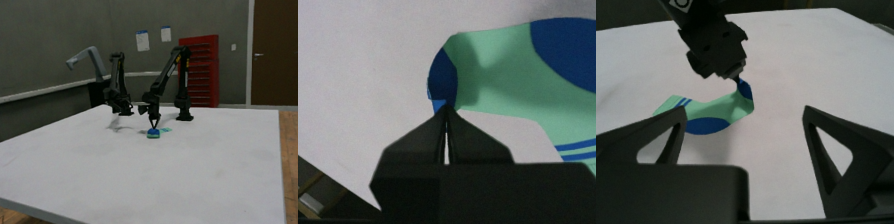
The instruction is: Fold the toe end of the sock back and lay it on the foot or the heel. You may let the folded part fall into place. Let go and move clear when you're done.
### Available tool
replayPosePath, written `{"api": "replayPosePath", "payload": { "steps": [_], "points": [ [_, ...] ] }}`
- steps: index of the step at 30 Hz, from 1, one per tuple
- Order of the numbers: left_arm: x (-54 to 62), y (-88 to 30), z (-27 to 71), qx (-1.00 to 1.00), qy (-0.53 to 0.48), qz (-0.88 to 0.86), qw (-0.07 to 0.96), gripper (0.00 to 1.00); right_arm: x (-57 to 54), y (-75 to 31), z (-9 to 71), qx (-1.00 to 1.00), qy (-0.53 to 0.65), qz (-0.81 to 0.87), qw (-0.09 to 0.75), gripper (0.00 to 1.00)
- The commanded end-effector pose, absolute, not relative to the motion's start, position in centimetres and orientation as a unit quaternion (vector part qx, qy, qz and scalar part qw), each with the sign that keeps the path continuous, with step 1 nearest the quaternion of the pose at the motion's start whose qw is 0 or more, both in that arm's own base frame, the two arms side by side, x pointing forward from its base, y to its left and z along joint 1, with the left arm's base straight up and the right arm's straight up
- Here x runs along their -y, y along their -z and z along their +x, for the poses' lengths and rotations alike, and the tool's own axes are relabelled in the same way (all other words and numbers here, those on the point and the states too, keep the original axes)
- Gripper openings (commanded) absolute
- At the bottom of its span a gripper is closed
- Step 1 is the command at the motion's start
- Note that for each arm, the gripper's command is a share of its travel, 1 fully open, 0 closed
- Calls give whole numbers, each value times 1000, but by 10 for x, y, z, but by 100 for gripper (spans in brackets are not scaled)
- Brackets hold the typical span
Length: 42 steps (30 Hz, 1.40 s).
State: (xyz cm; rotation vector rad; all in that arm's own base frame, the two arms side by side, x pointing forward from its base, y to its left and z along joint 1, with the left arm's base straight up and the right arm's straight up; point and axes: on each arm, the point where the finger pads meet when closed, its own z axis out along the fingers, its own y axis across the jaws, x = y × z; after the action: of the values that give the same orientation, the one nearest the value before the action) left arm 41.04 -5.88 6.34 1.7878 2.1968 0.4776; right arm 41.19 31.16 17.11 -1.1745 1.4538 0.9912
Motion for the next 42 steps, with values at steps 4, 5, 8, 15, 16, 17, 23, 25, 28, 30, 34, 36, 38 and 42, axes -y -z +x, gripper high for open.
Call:
{"api": "replayPosePath", "payload": {
  "steps": [4, 5, 8, 15, 16, 17, 23, 25, 28, 30, 34, 36, 38, 42],
  "points": [
    [71, -61, 396, -758, -175, 608, 161, 1, -300, -170, 366, -567, -411, -510, 500, 100],
    [72, -58, 392, -758, -174, 608, 160, 1, -299, -169, 362, -566, -413, -511, 498, 100],
    [74, -49, 382, -758, -174, 608, 159, 1, -298, -165, 357, -566, -417, -511, 494, 100],
    [76, -40, 370, -757, -174, 610, 159, 1, -300, -168, 364, -567, -418, -509, 494, 100],
    [77, -38, 369, -757, -174, 610, 158, 1, -300, -168, 363, -567, -418, -509, 494, 100],
    [77, -36, 366, -756, -174, 611, 158, 1, -300, -168, 363, -567, -419, -509, 494, 100],
    [79, -39, 368, -752, -177, 613, 162, 1, -300, -166, 363, -571, -420, -507, 490, 100],
    [80, -43, 373, -751, -179, 613, 166, 1, -300, -166, 363, -571, -420, -507, 490, 100],
    [79, -37, 371, -752, -176, 615, 160, 1, -300, -166, 363, -571, -420, -507, 490, 100],
    [79, -37, 371, -752, -176, 615, 160, 1, -300, -166, 363, -571, -420, -507, 490, 100],
    [83, -41, 377, -754, -175, 612, 161, 38, -300, -166, 363, -571, -420, -507, 490, 100],
    [84, -42, 368, -754, -178, 610, 167, 38, -300, -166, 363, -571, -420, -507, 490, 100],
    [88, -46, 361, -753, -180, 608, 176, 38, -300, -166, 363, -571, -420, -507, 490, 100],
    [94, -64, 360, -752, -182, 606, 183, 38, -300, -166, 363, -571, -420, -507, 490, 100]
  ]
}}
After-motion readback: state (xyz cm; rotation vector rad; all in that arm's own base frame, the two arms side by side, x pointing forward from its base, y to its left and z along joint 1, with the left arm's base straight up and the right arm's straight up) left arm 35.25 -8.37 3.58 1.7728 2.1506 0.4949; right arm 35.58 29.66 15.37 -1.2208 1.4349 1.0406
